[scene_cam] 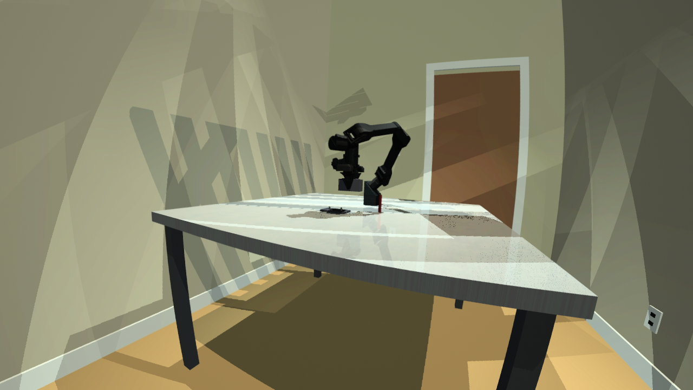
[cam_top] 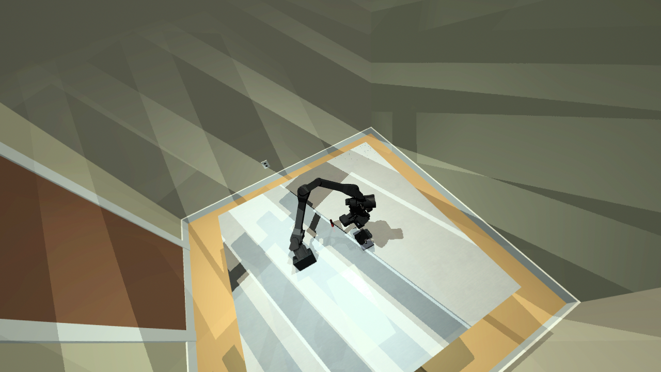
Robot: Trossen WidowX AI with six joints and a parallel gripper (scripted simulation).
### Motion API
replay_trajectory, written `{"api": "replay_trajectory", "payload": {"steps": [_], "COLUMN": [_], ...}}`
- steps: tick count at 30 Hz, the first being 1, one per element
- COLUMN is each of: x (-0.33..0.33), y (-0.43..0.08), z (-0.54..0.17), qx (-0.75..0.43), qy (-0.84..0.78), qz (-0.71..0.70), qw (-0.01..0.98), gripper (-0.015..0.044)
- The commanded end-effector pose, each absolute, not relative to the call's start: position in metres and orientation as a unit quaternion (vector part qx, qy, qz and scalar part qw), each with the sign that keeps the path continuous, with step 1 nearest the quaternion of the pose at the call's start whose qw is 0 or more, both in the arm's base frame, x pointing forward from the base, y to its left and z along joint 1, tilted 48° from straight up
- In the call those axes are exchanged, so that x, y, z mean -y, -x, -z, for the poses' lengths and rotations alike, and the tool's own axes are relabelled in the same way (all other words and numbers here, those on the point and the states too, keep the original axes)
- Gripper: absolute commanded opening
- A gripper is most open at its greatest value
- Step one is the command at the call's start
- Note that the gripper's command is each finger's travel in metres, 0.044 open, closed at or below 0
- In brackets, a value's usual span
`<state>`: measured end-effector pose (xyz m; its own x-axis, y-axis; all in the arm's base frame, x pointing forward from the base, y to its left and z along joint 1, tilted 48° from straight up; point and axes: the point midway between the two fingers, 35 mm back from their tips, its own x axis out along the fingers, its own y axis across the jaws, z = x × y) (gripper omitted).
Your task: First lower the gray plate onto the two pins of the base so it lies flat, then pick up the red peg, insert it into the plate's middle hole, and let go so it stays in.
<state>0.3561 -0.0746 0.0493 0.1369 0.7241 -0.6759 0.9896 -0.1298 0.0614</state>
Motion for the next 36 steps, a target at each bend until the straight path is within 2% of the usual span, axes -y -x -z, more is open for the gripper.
{"api": "replay_trajectory", "payload": {"steps": [1,24,36], "x": [0.079,0.090,0.090], "y": [-0.355,-0.346,-0.346], "z": [-0.035,0.035,0.037], "qx": [-0.602,-0.595,-0.594], "qy": [-0.710,-0.717,-0.717], "qz": [0.261,0.278,0.279], "qw": [0.256,0.236,0.235], "gripper": [0.0000,0.0000,0.0000]}}
